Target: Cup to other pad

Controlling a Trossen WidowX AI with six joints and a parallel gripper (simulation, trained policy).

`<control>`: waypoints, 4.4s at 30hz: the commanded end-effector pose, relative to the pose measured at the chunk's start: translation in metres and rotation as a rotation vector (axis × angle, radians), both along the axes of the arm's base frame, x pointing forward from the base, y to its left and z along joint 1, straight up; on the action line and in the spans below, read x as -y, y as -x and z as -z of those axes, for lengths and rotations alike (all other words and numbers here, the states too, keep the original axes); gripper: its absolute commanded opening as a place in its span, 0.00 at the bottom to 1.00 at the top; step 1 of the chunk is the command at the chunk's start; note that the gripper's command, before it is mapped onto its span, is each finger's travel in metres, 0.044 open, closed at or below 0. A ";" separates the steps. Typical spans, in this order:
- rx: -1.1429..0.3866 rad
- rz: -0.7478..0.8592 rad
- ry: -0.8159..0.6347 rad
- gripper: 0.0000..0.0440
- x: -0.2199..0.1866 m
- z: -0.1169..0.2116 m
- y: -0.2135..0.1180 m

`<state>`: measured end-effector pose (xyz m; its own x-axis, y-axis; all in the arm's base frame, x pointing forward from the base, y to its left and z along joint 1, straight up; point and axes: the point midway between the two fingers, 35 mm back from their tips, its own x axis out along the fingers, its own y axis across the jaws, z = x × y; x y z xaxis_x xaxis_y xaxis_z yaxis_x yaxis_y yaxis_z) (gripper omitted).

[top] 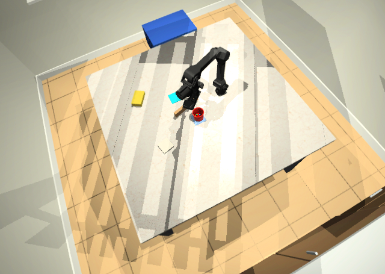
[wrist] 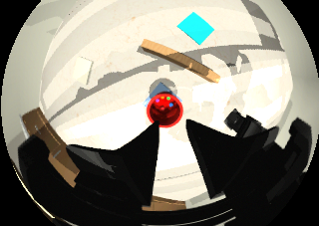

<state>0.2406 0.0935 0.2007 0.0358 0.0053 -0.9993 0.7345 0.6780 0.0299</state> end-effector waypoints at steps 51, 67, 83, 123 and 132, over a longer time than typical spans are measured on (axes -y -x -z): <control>-0.232 -0.072 0.156 0.44 0.010 0.139 0.027; -0.175 -0.136 0.139 0.00 0.013 0.141 0.022; -0.110 -0.075 0.099 0.00 0.015 0.110 0.013; 0.163 0.243 0.055 0.00 0.093 0.024 -0.045; 0.202 0.313 0.071 0.00 0.126 0.026 -0.058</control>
<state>0.2925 -0.0178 0.1745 0.2043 -0.0870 -0.9750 0.8834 0.4455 0.1453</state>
